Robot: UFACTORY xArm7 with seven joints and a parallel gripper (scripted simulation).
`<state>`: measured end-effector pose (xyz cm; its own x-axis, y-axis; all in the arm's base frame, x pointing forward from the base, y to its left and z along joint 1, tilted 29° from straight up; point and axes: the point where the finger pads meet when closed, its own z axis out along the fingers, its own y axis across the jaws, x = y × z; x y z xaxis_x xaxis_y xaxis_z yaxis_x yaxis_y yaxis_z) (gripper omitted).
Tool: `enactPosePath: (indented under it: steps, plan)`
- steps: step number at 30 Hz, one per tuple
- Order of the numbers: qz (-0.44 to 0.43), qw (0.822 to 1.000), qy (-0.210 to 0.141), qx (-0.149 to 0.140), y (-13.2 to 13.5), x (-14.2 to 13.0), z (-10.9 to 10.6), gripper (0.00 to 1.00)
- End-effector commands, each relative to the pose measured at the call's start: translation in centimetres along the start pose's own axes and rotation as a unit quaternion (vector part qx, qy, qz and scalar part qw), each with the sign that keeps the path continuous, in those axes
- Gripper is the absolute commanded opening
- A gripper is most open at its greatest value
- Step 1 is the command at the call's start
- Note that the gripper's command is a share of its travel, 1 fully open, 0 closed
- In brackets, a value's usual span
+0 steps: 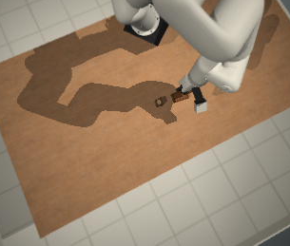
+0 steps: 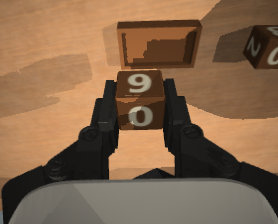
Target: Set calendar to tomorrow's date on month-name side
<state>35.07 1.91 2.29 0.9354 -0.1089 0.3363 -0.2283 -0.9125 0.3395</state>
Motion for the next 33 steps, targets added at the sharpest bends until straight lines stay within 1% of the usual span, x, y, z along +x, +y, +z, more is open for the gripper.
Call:
enactPosePath:
  steps: [1, 7, 16, 21, 24, 26, 29, 30, 31, 33]
  plan:
    - [0.000, 1.000, 0.004, 0.000, 0.0, 0.1, -3.3, 0.29]
    - [0.000, 1.000, 0.004, 0.000, 0.0, 0.1, -3.9, 0.29]
    - [0.001, 1.000, 0.003, -0.001, 0.0, 0.1, -3.9, 0.29]
    - [0.016, 1.000, 0.002, -0.003, 0.1, 0.0, -3.8, 0.29]
    - [0.060, 0.998, -0.003, -0.011, 0.3, -0.4, -3.7, 0.29]
    - [0.110, 0.994, -0.007, -0.019, 0.4, -0.8, -3.6, 0.29]
    - [0.140, 0.990, -0.009, -0.024, 0.5, -1.1, -3.5, 0.29]
    - [0.171, 0.985, -0.011, -0.029, 0.6, -1.3, -3.5, 0.29]
    - [0.175, 0.984, -0.011, -0.030, 0.6, -1.3, -3.4, 0.29]
    - [0.214, 0.976, -0.013, -0.036, 0.6, -1.6, -3.4, 0.29]
